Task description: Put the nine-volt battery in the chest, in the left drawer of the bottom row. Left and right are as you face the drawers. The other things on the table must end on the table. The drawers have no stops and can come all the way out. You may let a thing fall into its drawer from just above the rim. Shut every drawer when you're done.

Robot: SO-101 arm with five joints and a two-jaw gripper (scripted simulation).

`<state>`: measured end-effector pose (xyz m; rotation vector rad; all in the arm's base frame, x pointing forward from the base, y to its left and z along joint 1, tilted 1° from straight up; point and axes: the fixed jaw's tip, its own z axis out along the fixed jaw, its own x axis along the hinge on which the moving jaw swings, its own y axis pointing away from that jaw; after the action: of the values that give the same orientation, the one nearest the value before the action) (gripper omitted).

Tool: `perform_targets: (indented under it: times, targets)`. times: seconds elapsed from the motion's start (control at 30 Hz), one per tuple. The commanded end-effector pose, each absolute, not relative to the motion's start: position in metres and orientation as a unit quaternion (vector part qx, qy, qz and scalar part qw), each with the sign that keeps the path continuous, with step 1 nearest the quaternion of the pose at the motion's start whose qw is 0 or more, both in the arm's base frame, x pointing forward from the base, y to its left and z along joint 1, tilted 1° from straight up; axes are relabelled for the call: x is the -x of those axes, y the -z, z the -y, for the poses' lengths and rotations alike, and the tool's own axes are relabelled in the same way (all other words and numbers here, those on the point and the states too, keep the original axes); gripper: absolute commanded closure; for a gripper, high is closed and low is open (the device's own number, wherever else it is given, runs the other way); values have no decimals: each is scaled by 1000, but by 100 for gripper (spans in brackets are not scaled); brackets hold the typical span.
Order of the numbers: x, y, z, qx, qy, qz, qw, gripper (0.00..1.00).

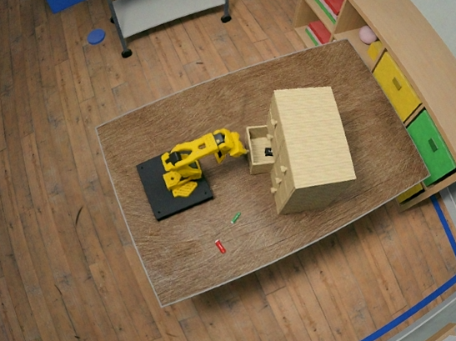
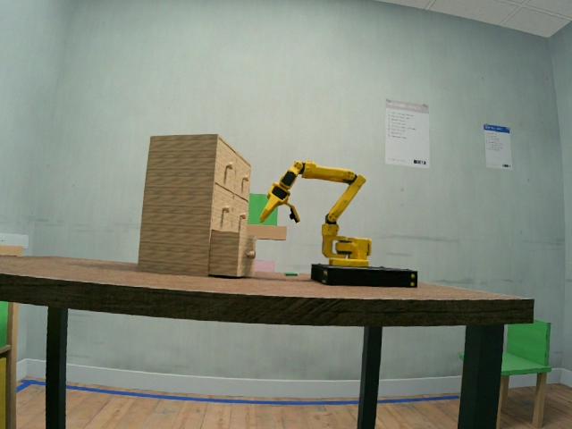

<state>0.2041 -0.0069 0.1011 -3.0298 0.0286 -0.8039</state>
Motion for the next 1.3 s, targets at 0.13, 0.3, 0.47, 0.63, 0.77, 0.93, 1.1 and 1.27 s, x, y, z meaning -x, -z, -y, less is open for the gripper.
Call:
perform_targets:
  times: [0.13,0.3,0.47,0.63,0.77,0.93,1.1,1.27]
  targets:
    - [-170,-97,6,967,254,-14,7,66]
    - [-153,-90,5,967,254,-14,8,66]
    - [-151,-88,5,967,254,-14,8,66]
    - [-151,-88,5,967,254,-14,8,66]
    - [-151,-88,5,967,254,-14,8,66]
    - [-151,-88,5,967,254,-14,8,66]
    - [-153,-83,5,952,307,4,5,68]
    - [-157,-77,4,933,359,22,1,70]
